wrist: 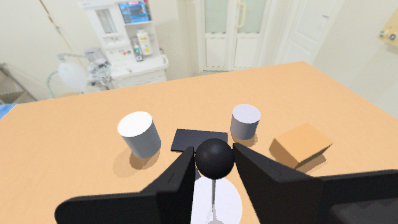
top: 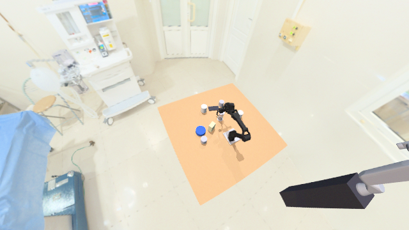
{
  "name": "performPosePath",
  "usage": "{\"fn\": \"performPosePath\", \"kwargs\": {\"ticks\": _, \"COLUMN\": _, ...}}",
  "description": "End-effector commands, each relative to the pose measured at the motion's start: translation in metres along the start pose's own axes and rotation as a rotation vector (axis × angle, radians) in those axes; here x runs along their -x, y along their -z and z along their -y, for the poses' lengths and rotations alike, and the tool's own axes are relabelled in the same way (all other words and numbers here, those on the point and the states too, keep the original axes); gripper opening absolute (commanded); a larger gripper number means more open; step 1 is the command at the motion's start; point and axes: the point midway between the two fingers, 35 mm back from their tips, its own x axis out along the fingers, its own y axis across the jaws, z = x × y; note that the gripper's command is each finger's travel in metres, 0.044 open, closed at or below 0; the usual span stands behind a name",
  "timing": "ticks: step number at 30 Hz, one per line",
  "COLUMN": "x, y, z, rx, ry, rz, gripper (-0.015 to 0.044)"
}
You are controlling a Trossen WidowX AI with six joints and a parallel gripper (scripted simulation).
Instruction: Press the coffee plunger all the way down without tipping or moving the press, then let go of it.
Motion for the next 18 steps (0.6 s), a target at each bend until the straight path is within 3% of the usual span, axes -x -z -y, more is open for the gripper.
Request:
{"fn": "performPosePath", "kwargs": {"ticks": 1, "x": -0.007, "y": 0.015, "z": 0.0, "rx": 0.003, "ry": -0.002, "rz": -0.031, "gripper": 0.0119}}
{"fn": "performPosePath", "kwargs": {"ticks": 18, "x": -0.023, "y": 0.038, "z": 0.0, "rx": 0.003, "ry": -0.002, "rz": -0.031, "gripper": 0.0119}}
